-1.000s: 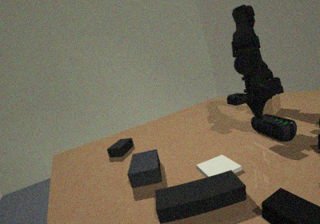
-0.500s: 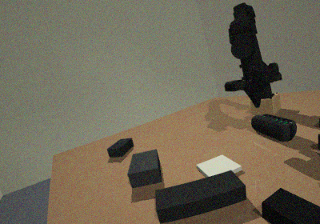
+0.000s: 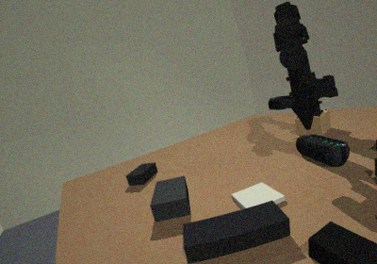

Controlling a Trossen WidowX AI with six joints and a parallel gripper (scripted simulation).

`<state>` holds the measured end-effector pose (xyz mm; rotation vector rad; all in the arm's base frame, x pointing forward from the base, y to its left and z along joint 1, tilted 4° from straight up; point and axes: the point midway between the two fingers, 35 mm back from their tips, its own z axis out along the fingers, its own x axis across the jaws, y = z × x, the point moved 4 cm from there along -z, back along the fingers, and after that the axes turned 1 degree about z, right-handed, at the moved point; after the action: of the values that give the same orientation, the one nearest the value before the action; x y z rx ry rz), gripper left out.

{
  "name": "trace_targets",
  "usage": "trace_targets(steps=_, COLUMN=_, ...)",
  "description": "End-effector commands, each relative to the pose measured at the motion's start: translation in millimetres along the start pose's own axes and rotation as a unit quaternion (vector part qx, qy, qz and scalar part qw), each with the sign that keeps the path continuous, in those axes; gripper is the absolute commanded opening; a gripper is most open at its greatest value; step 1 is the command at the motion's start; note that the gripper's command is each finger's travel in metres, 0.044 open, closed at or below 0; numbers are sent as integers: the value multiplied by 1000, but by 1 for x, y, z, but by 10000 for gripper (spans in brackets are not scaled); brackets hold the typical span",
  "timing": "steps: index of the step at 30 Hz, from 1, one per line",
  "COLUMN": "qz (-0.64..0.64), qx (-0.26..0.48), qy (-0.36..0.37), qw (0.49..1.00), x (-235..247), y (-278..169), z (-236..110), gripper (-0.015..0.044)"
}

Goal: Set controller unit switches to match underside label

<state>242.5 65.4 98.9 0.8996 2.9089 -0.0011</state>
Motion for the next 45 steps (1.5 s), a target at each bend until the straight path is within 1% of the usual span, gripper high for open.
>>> trace_targets(steps=1, qz=2, qx=5, qy=3, qw=1000, x=0, y=-1, z=9, gripper=0)
trace_targets(steps=21, qz=2, qx=5, qy=3, qw=1000, x=1, y=-2, z=37, gripper=0)
trace_targets(steps=41, qz=2, qx=5, qy=3, qw=1000, x=1, y=-2, z=38, gripper=0)
trace_targets(steps=43, qz=4, qx=5, qy=3, qw=1000, x=0, y=-1, z=28, gripper=0)
trace_targets(steps=45, qz=3, qx=5, qy=3, qw=1000, x=0, y=-1, z=3, gripper=0)
